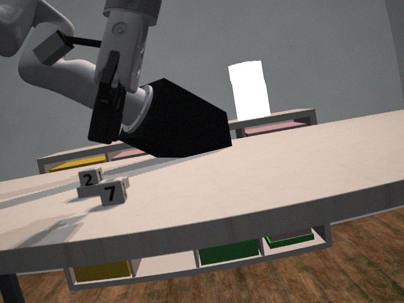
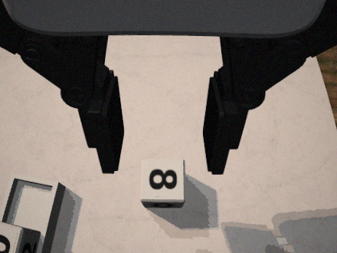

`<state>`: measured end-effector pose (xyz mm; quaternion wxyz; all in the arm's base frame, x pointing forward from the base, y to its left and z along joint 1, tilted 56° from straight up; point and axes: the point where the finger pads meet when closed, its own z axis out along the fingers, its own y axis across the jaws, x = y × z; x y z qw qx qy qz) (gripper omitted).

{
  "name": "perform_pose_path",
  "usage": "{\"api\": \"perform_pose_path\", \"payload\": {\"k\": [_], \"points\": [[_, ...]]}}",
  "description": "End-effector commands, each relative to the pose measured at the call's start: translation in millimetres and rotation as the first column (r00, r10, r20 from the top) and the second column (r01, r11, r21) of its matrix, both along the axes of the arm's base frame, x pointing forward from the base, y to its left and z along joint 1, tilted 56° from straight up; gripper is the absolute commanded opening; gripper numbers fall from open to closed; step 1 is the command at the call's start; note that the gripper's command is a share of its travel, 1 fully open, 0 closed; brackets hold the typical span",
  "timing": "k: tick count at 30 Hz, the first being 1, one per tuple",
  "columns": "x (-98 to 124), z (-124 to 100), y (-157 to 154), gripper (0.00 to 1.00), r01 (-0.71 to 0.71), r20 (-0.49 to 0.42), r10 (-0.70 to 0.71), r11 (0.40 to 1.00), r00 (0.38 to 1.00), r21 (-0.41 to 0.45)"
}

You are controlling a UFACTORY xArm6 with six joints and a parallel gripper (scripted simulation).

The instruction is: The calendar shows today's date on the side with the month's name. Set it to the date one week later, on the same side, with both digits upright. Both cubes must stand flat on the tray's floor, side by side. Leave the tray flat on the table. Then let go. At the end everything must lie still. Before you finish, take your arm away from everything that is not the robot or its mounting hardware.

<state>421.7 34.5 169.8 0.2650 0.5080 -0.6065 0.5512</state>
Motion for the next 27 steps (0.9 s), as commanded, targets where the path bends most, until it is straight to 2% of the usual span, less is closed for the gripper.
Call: {"api": "perform_pose_path", "payload": {"k": [1,9,15,27], "points": [[0.9,-0.3,1.2,0.49,0.03,0.011,-0.029,0.998,1.0,-0.058],[1.4,-1.2,1.6,0.49,0.054,0.021,-0.052,0.992,0.998,-0.111],[2.9,-4.0,1.7,0.49,0.121,0.052,-0.111,0.96,0.992,-0.252],[3.7,-5.6,1.8,0.49,0.162,0.076,-0.145,0.928,0.987,-0.337]]}}
